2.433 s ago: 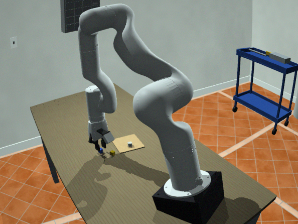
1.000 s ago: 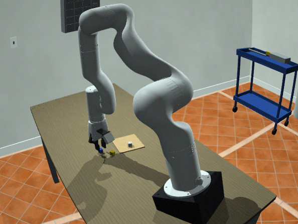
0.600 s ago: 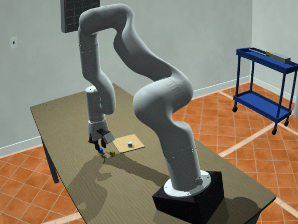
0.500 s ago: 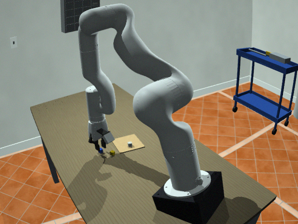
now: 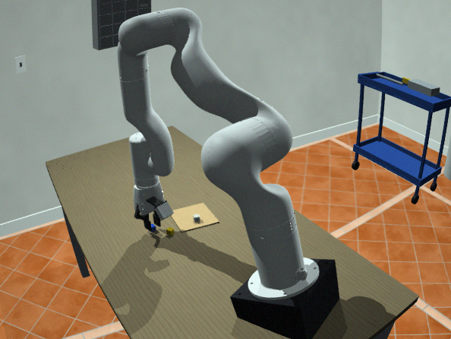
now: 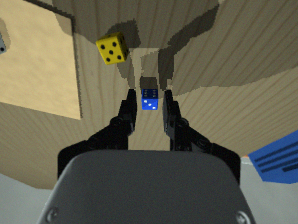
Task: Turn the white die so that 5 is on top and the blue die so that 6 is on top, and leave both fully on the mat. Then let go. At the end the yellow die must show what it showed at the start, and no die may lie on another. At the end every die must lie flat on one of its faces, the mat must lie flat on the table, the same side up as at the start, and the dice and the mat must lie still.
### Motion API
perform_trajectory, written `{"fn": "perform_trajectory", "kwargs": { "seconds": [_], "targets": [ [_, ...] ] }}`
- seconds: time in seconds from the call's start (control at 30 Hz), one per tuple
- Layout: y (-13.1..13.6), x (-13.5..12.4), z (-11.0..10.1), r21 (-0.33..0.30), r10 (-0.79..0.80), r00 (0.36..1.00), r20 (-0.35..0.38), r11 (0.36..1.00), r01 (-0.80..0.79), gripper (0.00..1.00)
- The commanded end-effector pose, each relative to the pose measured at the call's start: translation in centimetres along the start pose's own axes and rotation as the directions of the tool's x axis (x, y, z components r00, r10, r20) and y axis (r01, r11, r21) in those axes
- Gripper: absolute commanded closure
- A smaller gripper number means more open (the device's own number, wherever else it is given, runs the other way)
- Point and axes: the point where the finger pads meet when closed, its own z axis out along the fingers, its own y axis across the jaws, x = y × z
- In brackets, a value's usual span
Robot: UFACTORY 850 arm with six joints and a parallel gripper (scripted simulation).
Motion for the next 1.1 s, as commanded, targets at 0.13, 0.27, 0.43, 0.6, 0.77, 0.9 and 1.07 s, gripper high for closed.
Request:
{"fn": "perform_trajectory", "kwargs": {
  "seconds": [0.13, 0.27, 0.43, 0.6, 0.77, 0.9, 1.07],
  "targets": [
    [0.0, -0.07, 1.09, -0.001, 0.0, 1.0, 0.01, 1.0, 0.0, 0.64],
    [0.0, -0.07, 1.27, -0.001, 0.0, 1.0, 0.01, 1.0, 0.0, 0.64],
    [0.0, -0.07, 1.43, -0.001, 0.0, 1.0, 0.01, 1.0, 0.0, 0.64],
    [0.0, -0.07, 1.43, -0.001, 0.0, 1.0, 0.01, 1.0, 0.0, 0.64],
    [0.0, -0.07, 1.43, -0.001, 0.0, 1.0, 0.01, 1.0, 0.0, 0.64],
    [0.0, -0.07, 1.43, -0.001, 0.0, 1.0, 0.01, 1.0, 0.0, 0.64],
    [0.0, -0.07, 1.43, -0.001, 0.0, 1.0, 0.01, 1.0, 0.0, 0.64]
  ]
}}
